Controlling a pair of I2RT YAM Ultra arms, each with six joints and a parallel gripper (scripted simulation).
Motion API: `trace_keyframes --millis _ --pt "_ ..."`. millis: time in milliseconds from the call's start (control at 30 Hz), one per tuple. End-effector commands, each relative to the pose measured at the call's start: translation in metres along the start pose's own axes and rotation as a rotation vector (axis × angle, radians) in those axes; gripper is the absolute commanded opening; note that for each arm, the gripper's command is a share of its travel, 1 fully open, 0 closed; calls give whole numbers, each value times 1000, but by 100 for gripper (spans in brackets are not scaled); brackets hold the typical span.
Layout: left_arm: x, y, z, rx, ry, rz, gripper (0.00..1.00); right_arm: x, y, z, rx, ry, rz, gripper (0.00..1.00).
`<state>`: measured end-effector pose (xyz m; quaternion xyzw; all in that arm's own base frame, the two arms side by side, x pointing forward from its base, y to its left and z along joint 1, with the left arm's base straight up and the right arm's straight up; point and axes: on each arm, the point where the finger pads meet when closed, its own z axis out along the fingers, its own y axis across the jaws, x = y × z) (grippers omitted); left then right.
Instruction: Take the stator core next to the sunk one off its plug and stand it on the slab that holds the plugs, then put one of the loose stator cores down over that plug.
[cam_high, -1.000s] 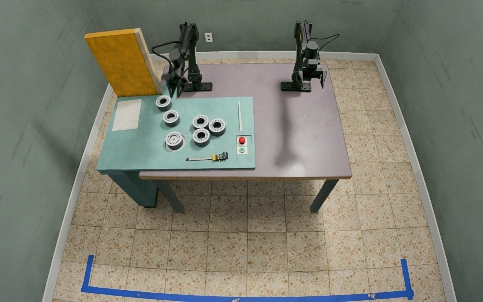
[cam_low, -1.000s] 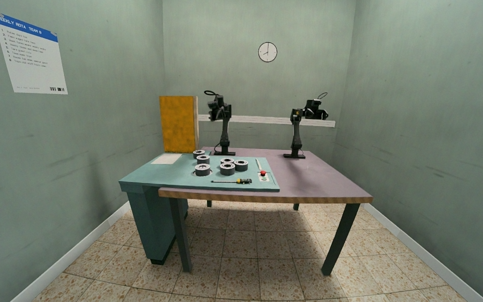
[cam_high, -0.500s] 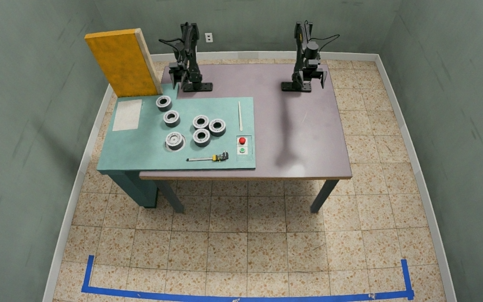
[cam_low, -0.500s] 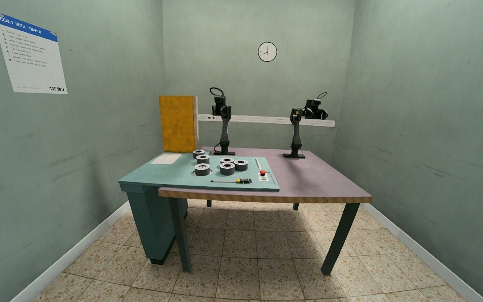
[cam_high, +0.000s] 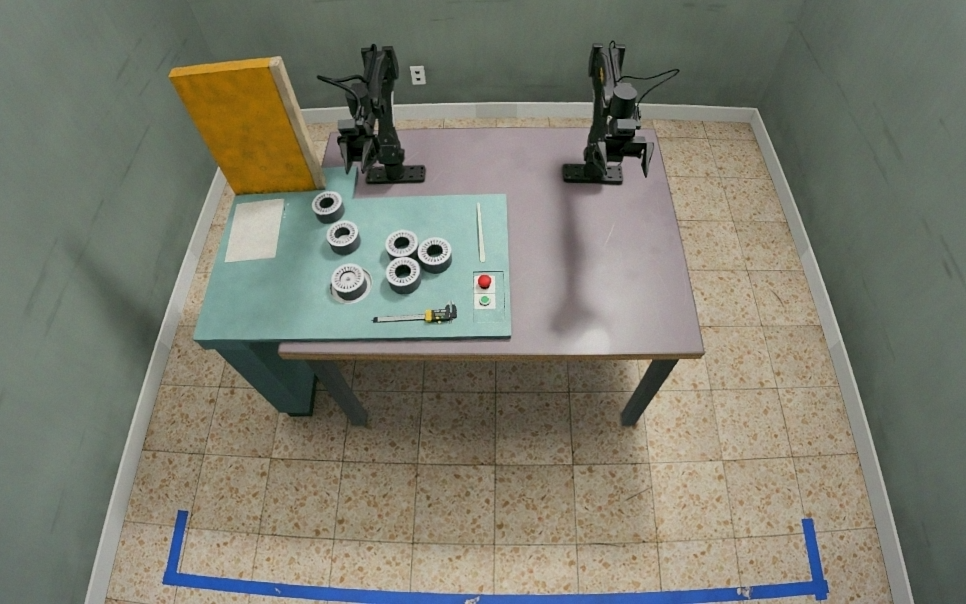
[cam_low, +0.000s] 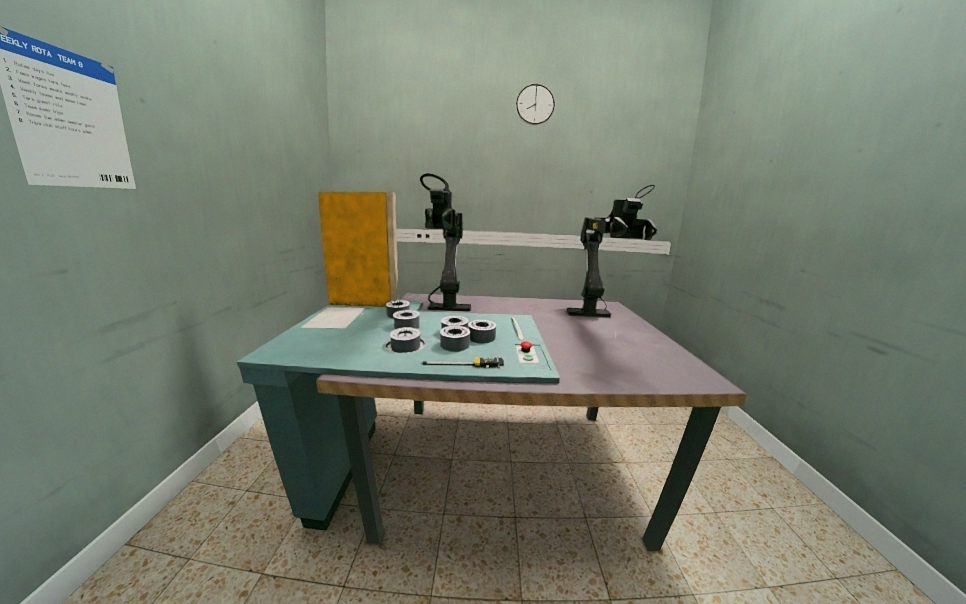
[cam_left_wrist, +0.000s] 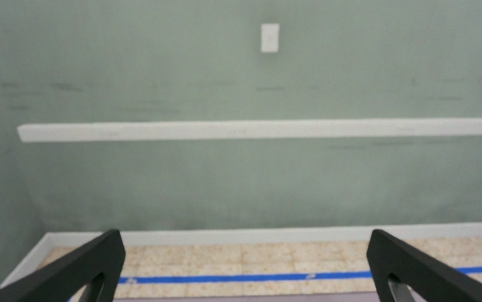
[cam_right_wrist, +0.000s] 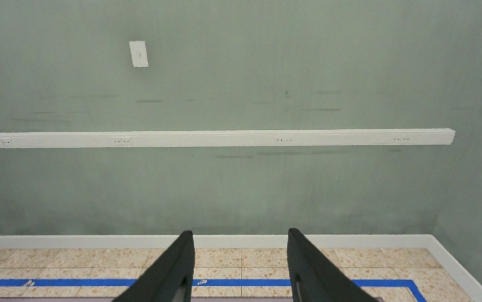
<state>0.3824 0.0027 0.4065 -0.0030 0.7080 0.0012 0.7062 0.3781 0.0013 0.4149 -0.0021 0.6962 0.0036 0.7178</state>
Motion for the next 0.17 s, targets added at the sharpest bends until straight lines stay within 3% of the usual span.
trace_keyframes --millis 0,133 --pt "-26 2 -5 -6 -84 6 100 -38 7 -9 -24 -110 -7 39" --pt "-26 2 -5 -6 -84 6 100 -38 7 -9 -24 -110 -7 39"
